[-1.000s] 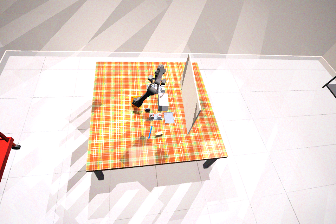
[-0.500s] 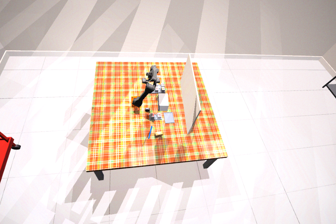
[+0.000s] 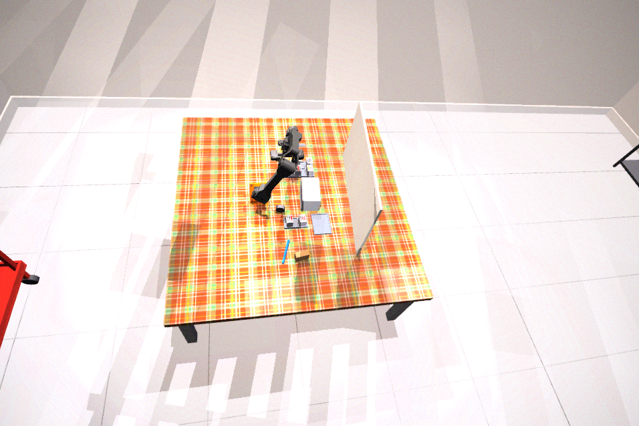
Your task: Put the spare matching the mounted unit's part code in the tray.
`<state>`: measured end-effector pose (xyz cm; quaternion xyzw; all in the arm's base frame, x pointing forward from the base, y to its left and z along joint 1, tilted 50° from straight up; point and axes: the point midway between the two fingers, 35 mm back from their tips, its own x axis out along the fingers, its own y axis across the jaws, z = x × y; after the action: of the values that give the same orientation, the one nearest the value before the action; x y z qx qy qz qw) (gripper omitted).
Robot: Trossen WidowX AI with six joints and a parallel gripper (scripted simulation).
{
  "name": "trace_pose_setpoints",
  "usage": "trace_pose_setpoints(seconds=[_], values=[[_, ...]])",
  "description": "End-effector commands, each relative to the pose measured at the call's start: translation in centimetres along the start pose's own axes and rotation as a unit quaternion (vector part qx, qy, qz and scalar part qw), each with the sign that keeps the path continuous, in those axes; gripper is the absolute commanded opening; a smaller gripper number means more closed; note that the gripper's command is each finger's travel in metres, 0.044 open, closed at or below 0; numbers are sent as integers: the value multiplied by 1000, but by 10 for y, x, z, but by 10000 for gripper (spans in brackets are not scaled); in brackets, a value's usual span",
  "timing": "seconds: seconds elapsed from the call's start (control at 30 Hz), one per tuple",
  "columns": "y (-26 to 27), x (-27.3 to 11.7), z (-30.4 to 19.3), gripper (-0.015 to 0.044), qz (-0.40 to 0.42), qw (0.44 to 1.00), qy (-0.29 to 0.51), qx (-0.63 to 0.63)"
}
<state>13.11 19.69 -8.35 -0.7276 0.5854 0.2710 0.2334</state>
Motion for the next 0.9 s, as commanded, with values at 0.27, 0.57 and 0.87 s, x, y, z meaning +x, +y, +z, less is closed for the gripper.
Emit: trace_pose_setpoints(seconds=[0.27, 0.57, 0.87], values=[[-1, 20, 0, 300, -1, 1000, 3, -3], [-1, 35, -1, 300, -1, 1000, 3, -3], [-1, 50, -1, 300, -1, 1000, 3, -2]])
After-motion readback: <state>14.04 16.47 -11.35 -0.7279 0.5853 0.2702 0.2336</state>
